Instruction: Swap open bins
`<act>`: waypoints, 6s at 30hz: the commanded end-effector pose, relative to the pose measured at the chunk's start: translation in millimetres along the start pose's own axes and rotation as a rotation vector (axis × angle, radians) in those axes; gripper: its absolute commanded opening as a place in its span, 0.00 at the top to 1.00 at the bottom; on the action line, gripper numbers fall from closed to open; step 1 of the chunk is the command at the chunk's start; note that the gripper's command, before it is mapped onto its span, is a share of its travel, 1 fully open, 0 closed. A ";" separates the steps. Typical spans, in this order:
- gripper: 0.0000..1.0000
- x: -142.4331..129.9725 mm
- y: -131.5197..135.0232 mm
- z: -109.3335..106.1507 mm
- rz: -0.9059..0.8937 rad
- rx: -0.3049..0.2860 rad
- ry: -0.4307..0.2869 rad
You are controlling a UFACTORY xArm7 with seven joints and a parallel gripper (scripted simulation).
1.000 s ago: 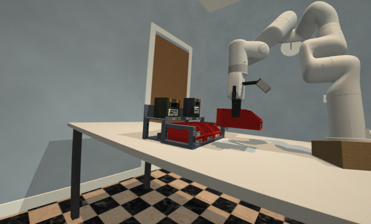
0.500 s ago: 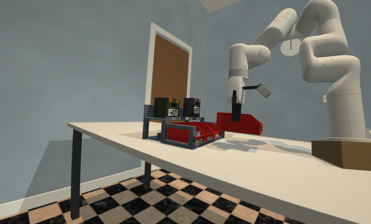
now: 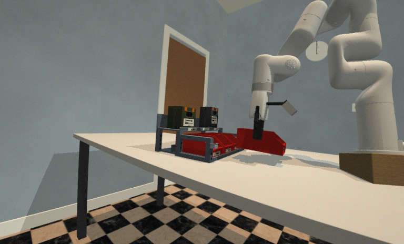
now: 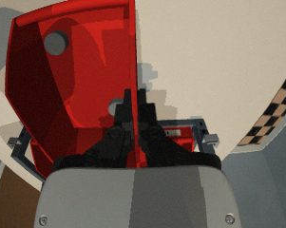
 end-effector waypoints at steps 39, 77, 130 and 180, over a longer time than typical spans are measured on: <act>1.00 -4.0 4.7 37.6 -0.004 0.009 0.046; 0.74 -3.8 4.7 41.8 -0.004 0.009 0.046; 0.74 -4.9 5.0 18.0 -0.004 0.009 0.046; 0.74 -7.9 5.5 -46.6 -0.004 0.009 0.046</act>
Point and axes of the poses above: the point where the finger pads meet when closed, its own z axis out along the fingers, its own y axis across the jaws, x = y × z, the point moved 1 cm from there along -z, back along the fingers, and after that the axes turned 1 degree about z, right-handed, at the moved point
